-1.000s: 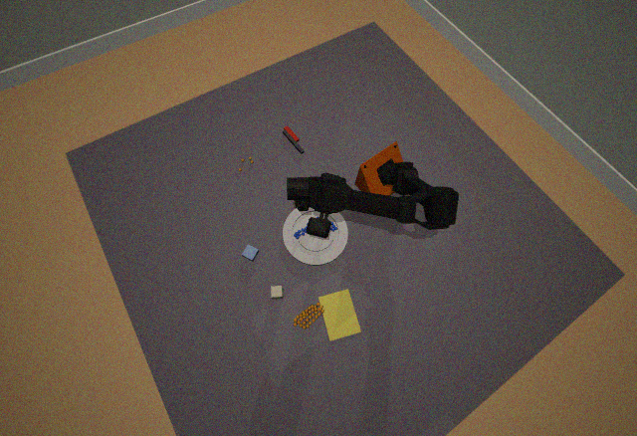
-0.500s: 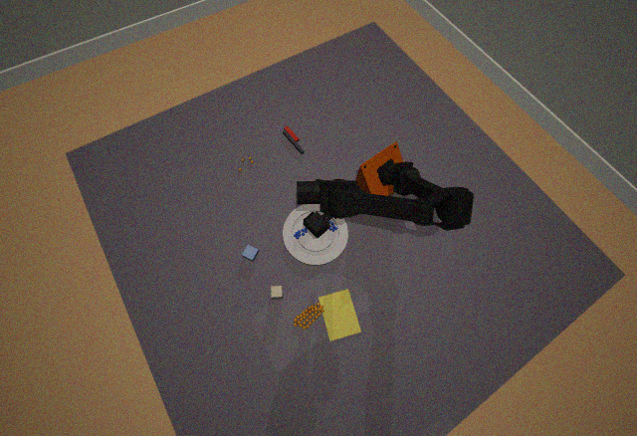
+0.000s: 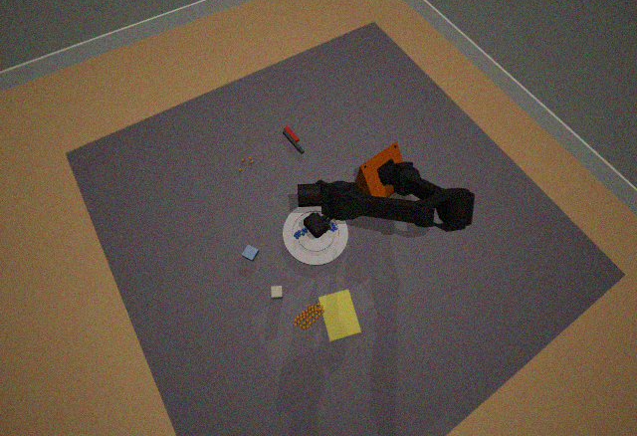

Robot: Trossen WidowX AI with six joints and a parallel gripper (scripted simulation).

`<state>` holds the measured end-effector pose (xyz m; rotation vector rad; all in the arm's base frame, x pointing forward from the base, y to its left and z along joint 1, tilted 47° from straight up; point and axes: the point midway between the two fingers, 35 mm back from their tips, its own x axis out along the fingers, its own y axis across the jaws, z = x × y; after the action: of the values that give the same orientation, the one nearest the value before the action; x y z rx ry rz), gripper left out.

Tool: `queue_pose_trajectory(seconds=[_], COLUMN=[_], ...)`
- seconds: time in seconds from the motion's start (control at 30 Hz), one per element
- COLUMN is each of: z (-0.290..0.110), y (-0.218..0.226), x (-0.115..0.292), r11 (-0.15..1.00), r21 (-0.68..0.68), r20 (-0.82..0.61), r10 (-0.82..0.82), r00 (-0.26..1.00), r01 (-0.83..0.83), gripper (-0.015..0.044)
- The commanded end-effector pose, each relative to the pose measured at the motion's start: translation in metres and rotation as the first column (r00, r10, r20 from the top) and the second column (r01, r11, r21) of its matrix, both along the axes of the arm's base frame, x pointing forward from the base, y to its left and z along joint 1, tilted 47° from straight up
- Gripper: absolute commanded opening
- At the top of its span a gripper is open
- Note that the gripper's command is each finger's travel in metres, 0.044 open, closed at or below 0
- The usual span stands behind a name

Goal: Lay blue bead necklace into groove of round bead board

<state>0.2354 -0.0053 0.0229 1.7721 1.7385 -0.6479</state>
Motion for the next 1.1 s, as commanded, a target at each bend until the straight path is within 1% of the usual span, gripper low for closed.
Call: queue_pose_trajectory(seconds=[0.0,0.73,1.0,1.07], z=[-0.003,-0.021,-0.019,-0.019], y=[0.003,0.024,0.022,0.022], x=[0.001,0.001,0.001,0.001], r11=[1.000,1.000,1.000,1.000], r21=[-0.001,0.004,0.000,0.000], r20=[0.001,-0.004,-0.001,-0.001], r10=[-0.001,-0.005,0.000,0.000], r00=[1.000,1.000,1.000,1.000], r01=[0.001,0.005,0.000,0.000], gripper=[0.0310,0.0310,0.0100,0.0087])
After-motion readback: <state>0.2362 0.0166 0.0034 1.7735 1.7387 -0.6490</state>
